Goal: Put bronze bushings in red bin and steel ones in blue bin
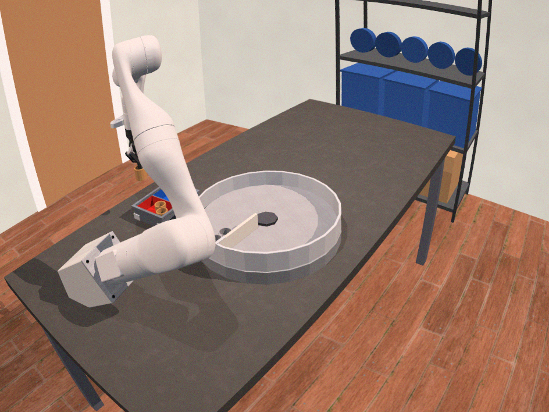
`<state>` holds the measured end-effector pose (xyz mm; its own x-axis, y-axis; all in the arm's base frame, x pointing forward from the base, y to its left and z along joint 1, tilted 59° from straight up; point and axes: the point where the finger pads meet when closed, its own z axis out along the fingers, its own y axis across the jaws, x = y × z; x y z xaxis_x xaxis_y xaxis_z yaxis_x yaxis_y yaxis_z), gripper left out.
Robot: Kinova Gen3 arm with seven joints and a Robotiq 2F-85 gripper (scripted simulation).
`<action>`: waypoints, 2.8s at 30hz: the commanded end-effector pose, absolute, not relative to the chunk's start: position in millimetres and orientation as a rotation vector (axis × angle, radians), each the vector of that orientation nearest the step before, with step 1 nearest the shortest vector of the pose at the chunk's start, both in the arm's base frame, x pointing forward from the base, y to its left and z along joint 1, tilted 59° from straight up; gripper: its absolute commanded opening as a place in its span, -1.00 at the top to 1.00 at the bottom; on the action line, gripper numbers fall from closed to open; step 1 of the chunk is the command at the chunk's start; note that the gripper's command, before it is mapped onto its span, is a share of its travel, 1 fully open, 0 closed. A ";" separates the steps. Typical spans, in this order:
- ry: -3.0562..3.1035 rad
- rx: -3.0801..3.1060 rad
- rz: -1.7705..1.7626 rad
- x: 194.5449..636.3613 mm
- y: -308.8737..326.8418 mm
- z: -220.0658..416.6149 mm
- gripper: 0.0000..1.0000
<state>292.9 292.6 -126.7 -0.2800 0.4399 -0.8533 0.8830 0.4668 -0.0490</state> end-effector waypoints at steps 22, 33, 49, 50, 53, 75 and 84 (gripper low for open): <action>1.889 1.108 -0.693 315.1 242.3 -157.1 1.00; 1.889 1.108 -0.693 324.1 223.6 -169.4 1.00; 1.889 1.108 -0.693 326.3 219.1 -172.5 1.00; 1.889 1.108 -0.693 326.8 218.2 -173.1 1.00; 1.889 1.108 -0.693 328.2 215.3 -175.0 1.00; 1.889 1.108 -0.693 333.1 205.1 -181.8 1.00; 1.889 1.108 -0.693 333.5 204.3 -182.3 1.00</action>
<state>333.3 203.9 -182.1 -0.2766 0.4337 -0.8576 0.8862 0.4602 -0.0531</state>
